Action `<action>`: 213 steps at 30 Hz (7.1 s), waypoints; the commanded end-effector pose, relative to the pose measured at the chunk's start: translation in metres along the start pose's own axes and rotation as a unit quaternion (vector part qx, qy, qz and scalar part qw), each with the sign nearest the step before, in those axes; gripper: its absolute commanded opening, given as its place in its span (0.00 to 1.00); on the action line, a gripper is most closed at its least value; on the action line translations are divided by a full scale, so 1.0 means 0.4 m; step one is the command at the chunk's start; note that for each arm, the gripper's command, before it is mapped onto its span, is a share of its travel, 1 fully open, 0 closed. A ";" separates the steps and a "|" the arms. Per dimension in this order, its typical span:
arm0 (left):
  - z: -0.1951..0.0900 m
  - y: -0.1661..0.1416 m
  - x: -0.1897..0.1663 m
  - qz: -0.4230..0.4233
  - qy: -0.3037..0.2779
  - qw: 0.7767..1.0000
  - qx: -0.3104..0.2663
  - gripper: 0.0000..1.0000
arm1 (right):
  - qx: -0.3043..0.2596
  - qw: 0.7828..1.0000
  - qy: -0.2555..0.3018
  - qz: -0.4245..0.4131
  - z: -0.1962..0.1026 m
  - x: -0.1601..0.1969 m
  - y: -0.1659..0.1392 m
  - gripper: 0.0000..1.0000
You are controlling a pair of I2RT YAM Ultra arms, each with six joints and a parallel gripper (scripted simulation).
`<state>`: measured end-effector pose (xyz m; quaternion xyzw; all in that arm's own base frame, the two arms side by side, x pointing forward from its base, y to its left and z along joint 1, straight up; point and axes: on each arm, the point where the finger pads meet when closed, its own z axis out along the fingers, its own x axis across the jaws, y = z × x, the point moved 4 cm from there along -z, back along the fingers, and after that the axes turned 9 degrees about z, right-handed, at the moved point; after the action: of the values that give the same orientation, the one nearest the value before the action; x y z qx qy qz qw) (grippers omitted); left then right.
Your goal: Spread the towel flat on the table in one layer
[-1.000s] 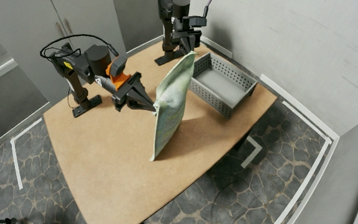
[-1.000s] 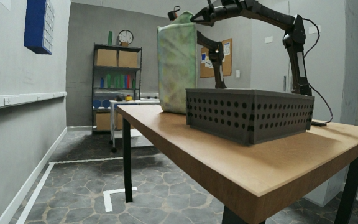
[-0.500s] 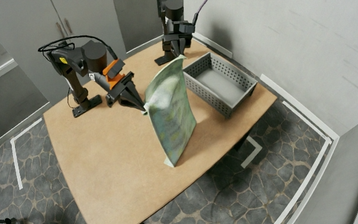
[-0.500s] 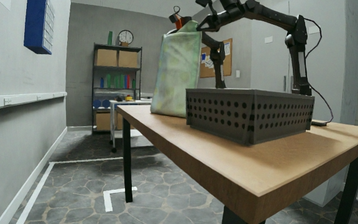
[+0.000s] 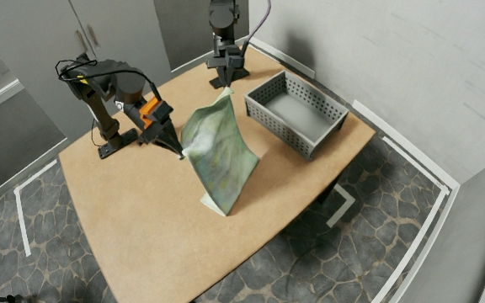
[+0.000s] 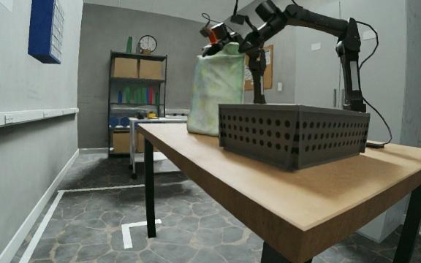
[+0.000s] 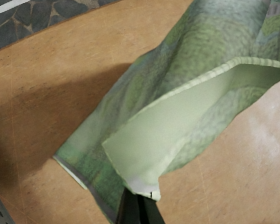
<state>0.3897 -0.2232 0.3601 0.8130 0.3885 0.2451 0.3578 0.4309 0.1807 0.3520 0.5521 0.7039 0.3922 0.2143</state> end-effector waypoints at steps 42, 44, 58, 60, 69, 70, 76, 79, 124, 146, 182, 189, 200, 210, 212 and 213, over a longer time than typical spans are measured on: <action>0.086 -0.500 -0.466 0.154 -0.161 0.969 0.104 0.00 | 0.141 0.988 -0.053 0.019 -0.115 -0.154 -0.675 0.00; 0.086 -0.500 -0.467 0.154 -0.162 0.969 0.104 0.00 | 0.141 0.988 -0.053 0.019 -0.115 -0.154 -0.675 0.00; 0.129 -0.651 -0.592 0.202 -0.208 0.950 0.113 0.00 | 0.140 0.988 -0.060 0.026 -0.137 -0.186 -0.852 0.00; 0.134 -0.678 -0.616 0.212 -0.217 0.946 0.111 0.00 | 0.140 0.988 -0.062 0.028 -0.142 -0.193 -0.890 0.00; 0.146 -0.744 -0.677 0.236 -0.239 0.936 0.106 0.00 | 0.235 0.968 -0.079 0.039 -0.149 -0.207 -0.948 0.00; 0.146 -0.744 -0.677 0.236 -0.239 0.936 0.106 0.00 | 0.235 0.968 -0.079 0.039 -0.149 -0.207 -0.948 0.00; 0.151 -0.773 -0.704 0.246 -0.249 0.931 0.104 0.00 | 0.289 0.952 -0.088 0.044 -0.153 -0.217 -1.022 0.00; 0.153 -0.782 -0.712 0.250 -0.252 0.929 0.103 0.00 | 0.301 0.948 -0.090 0.046 -0.155 -0.219 -1.036 0.00; 0.025 -0.567 -0.663 0.231 -0.241 0.939 0.080 0.64 | 0.256 0.963 -0.073 0.037 -0.253 -0.178 -0.854 0.64; 0.056 -0.468 -0.492 0.166 -0.175 0.965 0.107 0.64 | 0.139 0.989 -0.044 0.017 -0.160 -0.137 -0.648 0.64; 0.055 -0.469 -0.497 0.168 -0.177 0.964 0.107 0.64 | 0.139 0.989 -0.044 0.017 -0.168 -0.137 -0.650 0.64; 0.055 -0.469 -0.497 0.168 -0.177 0.964 0.107 0.64 | 0.139 0.989 -0.044 0.017 -0.168 -0.137 -0.650 0.64; 0.110 -0.526 -0.419 0.107 -0.143 0.973 0.146 0.34 | 0.206 0.977 -0.047 -0.015 -0.185 -0.087 -0.710 0.34; 0.177 -0.520 -0.285 -0.006 -0.088 0.981 0.172 0.34 | 0.314 0.945 -0.039 -0.087 -0.222 0.024 -0.812 0.34; 0.193 -0.537 -0.248 -0.032 -0.070 0.979 0.190 0.34 | 0.340 0.934 -0.037 -0.104 -0.230 0.052 -0.838 0.34; 0.202 -0.543 -0.231 -0.046 -0.062 0.977 0.197 0.34 | 0.353 0.928 -0.036 -0.113 -0.234 0.067 -0.852 0.34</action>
<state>0.2734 -0.2410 0.1317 0.8824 0.3987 0.0986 0.2295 0.1618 0.1416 0.1442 0.5170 0.8434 0.1200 0.0842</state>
